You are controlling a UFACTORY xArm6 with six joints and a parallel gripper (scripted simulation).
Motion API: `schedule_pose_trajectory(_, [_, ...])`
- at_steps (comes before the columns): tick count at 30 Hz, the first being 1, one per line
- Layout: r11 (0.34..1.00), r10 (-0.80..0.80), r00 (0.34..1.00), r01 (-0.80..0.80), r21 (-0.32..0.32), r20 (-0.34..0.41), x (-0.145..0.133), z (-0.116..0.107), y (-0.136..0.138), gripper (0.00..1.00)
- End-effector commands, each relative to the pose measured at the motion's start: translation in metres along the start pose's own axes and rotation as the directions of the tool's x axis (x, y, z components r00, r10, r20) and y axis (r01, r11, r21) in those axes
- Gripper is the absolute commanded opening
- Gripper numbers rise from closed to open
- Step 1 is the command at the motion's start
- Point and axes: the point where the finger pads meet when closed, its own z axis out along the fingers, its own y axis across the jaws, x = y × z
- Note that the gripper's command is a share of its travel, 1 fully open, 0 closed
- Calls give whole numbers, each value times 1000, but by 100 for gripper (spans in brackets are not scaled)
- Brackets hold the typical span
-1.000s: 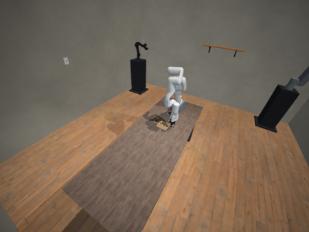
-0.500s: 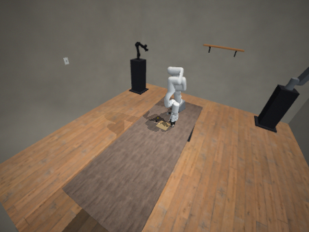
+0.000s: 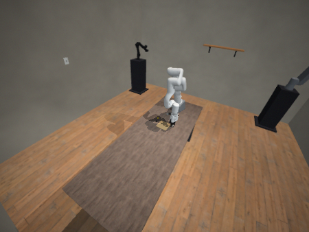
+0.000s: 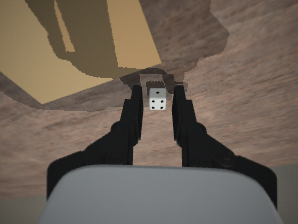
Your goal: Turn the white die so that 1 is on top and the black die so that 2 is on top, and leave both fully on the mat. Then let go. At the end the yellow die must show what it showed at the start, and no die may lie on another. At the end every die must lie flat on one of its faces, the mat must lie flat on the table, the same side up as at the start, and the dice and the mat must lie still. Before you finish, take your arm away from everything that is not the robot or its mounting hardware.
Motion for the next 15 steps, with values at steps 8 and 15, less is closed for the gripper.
schedule_pose_trajectory(8, [1000,0,1000,0,4,2,-1,10,-1,31])
schedule_pose_trajectory(15, [1000,0,1000,0,4,2,-1,11,-1,31])
